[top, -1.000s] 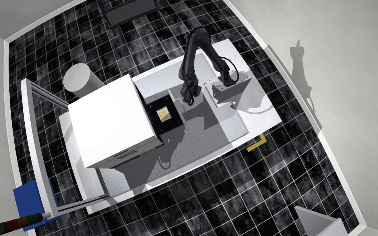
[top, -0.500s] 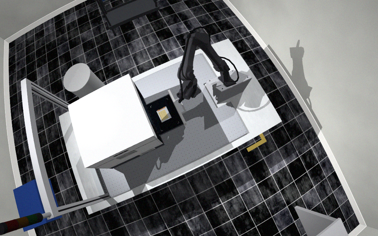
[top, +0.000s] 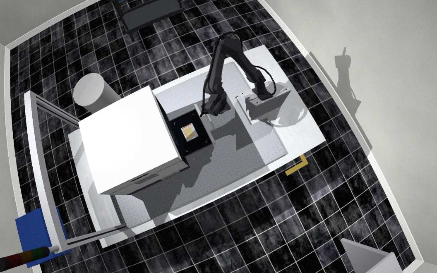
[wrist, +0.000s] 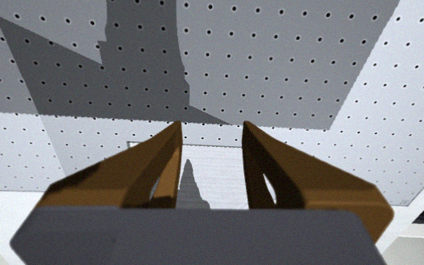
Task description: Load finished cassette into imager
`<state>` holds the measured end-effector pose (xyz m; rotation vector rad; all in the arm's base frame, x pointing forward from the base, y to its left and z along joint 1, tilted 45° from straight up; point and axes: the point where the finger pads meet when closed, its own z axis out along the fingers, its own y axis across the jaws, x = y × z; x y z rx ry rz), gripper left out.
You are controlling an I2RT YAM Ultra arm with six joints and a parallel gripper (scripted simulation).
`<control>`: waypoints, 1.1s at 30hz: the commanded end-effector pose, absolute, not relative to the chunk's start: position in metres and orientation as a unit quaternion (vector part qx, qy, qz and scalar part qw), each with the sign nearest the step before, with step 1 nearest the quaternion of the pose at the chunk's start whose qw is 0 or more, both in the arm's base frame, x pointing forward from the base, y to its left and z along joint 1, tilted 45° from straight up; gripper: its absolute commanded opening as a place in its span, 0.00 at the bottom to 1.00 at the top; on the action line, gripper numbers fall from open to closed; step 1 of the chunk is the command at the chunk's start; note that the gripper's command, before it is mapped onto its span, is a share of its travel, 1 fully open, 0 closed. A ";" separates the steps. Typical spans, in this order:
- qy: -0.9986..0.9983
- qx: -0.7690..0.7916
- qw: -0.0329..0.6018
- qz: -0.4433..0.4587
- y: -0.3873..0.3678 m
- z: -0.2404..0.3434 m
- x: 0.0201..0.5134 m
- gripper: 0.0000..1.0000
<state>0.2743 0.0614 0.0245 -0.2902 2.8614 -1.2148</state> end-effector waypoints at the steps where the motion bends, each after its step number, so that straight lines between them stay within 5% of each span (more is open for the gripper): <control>1: 0.904 -0.150 0.000 -0.401 0.051 0.012 0.285 0.35; 33: 0.721 -0.560 -0.095 -0.398 0.022 -0.018 0.331 0.35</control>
